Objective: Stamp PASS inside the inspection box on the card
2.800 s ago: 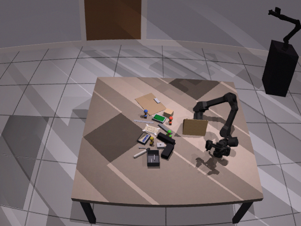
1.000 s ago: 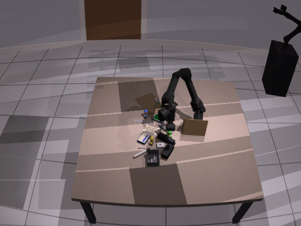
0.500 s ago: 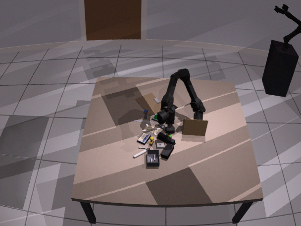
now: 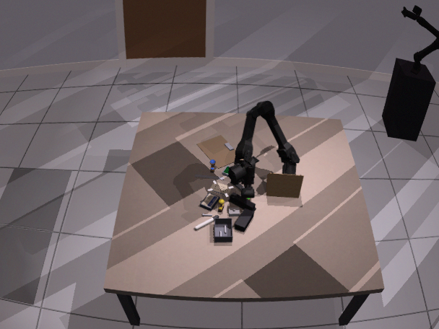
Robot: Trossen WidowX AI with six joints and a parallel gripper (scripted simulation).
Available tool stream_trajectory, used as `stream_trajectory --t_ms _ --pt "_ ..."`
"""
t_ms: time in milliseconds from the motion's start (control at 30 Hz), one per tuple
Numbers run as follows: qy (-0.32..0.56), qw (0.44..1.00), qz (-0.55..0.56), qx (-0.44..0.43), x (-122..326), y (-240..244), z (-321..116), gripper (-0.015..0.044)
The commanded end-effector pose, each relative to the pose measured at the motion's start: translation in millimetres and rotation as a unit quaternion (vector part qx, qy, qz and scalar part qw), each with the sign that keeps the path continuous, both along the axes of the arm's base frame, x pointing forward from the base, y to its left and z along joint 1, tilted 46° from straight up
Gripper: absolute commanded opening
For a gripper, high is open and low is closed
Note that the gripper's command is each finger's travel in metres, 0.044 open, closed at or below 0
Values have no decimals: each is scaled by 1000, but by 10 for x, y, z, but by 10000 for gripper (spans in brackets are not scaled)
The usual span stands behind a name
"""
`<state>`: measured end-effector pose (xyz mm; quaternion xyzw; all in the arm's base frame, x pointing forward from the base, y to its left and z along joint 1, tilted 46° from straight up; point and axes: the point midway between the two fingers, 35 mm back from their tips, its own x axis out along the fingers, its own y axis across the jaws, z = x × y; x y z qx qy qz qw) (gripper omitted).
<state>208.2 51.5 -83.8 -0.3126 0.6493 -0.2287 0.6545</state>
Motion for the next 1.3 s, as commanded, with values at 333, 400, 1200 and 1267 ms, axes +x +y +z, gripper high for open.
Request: stream_trajectory --t_ms 333,400,1200,1267 --pt "0 1000 2 -3 -10 -150 -118 223" --pt "0 1000 2 -3 -10 -150 -118 223" --pt "2 1000 3 -1 -21 -126 -106 143" --pt "2 1000 3 -1 -21 -126 -106 129"
